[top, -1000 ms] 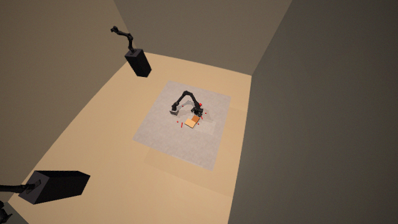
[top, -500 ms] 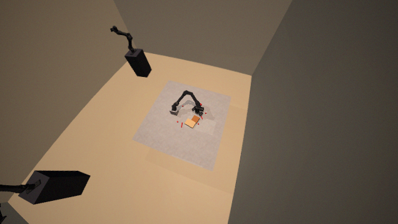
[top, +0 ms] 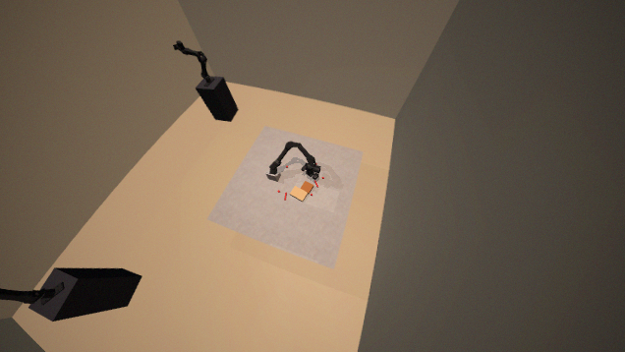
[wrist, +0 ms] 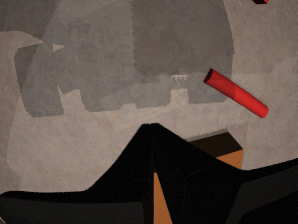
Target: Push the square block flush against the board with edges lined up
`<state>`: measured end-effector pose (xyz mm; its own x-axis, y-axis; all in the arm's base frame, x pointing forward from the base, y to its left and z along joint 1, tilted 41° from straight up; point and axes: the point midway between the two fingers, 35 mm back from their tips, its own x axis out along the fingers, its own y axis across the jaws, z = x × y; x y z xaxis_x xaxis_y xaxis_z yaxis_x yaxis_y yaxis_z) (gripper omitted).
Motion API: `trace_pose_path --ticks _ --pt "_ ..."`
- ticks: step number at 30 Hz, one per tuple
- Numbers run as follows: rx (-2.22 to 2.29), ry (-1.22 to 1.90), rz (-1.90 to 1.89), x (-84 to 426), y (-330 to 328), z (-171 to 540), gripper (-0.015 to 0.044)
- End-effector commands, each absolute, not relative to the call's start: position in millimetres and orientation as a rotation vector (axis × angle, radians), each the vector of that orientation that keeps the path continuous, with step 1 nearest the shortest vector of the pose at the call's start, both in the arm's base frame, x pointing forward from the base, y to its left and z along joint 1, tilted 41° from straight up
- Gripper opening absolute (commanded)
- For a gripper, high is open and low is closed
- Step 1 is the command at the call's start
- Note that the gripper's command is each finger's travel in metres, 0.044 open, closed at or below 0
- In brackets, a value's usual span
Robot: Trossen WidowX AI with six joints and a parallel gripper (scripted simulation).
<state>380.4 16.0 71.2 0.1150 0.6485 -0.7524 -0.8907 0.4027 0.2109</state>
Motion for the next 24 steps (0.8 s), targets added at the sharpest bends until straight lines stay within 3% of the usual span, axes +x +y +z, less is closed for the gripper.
trace_pose_path --ticks 1,24 --pt "-0.272 0.939 1.122 385 10 68 0.0" --pt "0.36 1.3 0.667 428 -52 25 0.0"
